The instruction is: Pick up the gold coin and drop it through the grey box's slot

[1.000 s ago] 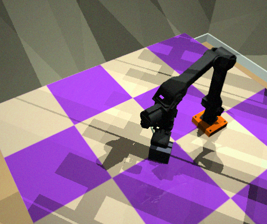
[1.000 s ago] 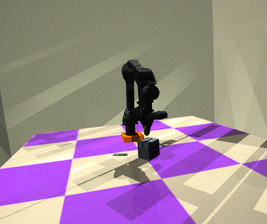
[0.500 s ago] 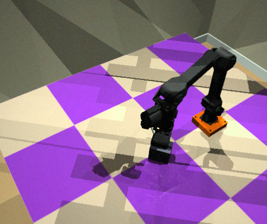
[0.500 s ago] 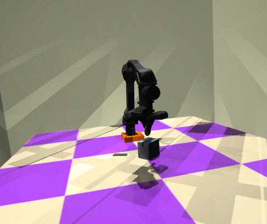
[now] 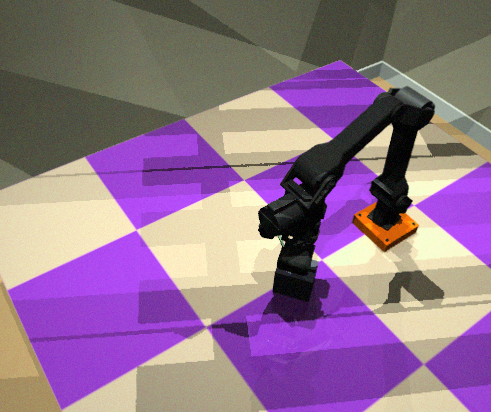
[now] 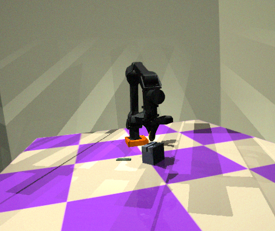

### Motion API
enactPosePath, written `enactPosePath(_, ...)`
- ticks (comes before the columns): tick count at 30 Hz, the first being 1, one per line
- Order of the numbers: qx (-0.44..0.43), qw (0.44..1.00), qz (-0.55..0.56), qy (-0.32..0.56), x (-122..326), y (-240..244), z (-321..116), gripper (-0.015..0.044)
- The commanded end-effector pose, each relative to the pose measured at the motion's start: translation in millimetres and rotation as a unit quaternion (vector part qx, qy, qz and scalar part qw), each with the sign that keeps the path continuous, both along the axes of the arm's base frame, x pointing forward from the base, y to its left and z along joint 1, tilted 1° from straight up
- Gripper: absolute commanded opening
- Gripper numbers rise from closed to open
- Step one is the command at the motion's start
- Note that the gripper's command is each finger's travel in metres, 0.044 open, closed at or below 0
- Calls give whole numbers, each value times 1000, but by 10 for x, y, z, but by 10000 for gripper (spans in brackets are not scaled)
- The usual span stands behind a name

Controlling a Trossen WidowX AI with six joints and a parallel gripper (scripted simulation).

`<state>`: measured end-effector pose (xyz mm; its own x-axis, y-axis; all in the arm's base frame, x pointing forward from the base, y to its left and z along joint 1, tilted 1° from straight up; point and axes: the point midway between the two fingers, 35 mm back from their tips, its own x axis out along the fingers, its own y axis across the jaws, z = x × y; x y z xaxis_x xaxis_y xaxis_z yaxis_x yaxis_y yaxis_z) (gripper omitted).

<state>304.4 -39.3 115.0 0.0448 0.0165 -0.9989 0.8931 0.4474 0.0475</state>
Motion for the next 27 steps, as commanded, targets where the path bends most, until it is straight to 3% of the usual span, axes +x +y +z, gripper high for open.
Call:
enactPosePath(1, 0, 1000, 0, 2, -12, 2, -29, 0)
enactPosePath(27, 0, 1000, -2, 2, -1, 4, -116, 0)
